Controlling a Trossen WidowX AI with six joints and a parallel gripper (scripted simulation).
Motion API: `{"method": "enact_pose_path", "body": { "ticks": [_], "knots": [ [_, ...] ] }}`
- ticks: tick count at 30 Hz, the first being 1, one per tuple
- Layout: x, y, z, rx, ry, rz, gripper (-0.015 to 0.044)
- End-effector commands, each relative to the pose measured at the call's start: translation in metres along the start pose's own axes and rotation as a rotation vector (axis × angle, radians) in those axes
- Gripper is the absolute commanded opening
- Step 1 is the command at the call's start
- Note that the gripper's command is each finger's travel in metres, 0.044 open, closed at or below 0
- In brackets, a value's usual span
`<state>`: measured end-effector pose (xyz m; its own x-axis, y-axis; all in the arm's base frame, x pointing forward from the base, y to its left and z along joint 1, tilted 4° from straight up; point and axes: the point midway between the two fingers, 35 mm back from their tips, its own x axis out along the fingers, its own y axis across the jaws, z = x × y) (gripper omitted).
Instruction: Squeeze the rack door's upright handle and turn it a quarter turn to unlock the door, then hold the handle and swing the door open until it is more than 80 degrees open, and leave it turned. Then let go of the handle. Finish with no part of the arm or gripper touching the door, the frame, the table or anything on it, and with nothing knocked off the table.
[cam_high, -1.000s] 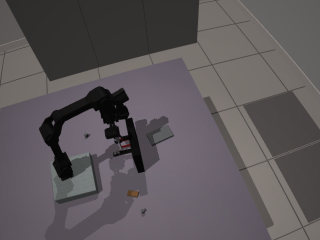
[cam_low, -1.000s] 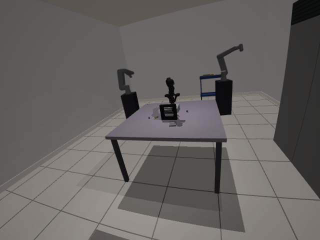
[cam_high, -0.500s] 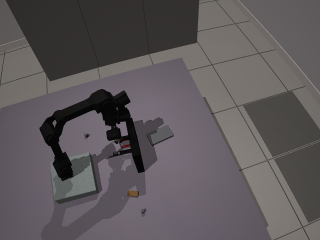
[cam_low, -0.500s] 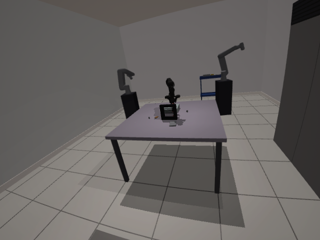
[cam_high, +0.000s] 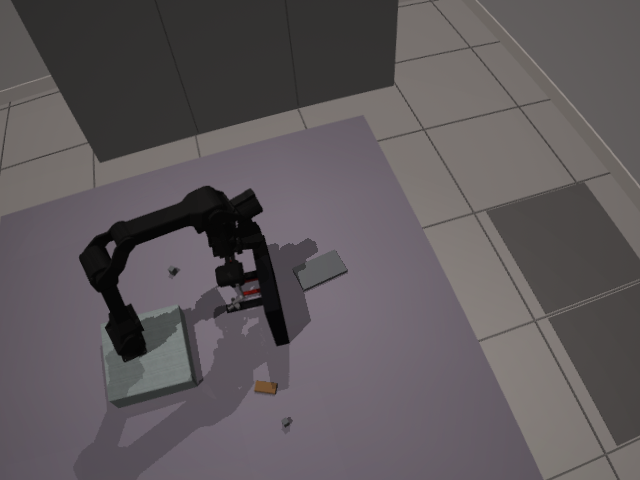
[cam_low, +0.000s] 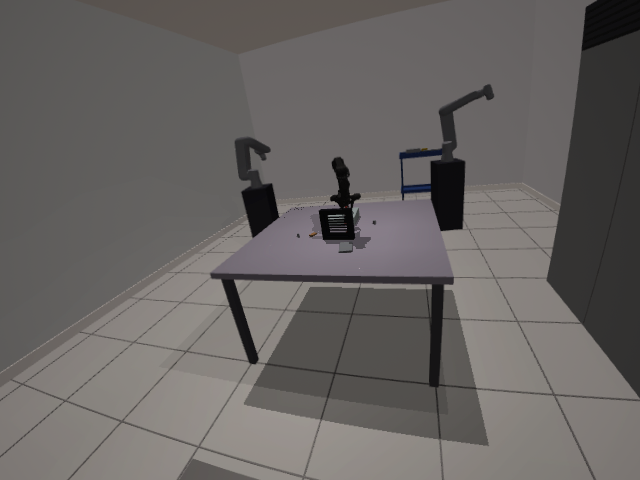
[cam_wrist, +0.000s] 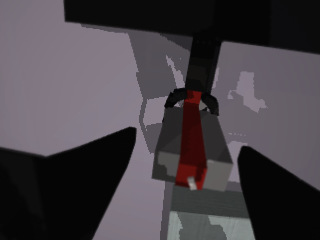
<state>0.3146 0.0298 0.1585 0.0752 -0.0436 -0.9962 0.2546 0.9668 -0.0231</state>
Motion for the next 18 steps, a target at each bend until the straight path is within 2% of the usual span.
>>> {"method": "enact_pose_path", "body": {
  "ticks": [1,13,18],
  "knots": [
    [0.008,-0.002,-0.002,-0.004,0.005,-0.008,0.0294],
    [0.025,-0.002,-0.004,-0.004,0.005,-0.008,0.0294],
    [0.025,-0.002,-0.004,-0.004,0.005,-0.008,0.0162]
  ]
}}
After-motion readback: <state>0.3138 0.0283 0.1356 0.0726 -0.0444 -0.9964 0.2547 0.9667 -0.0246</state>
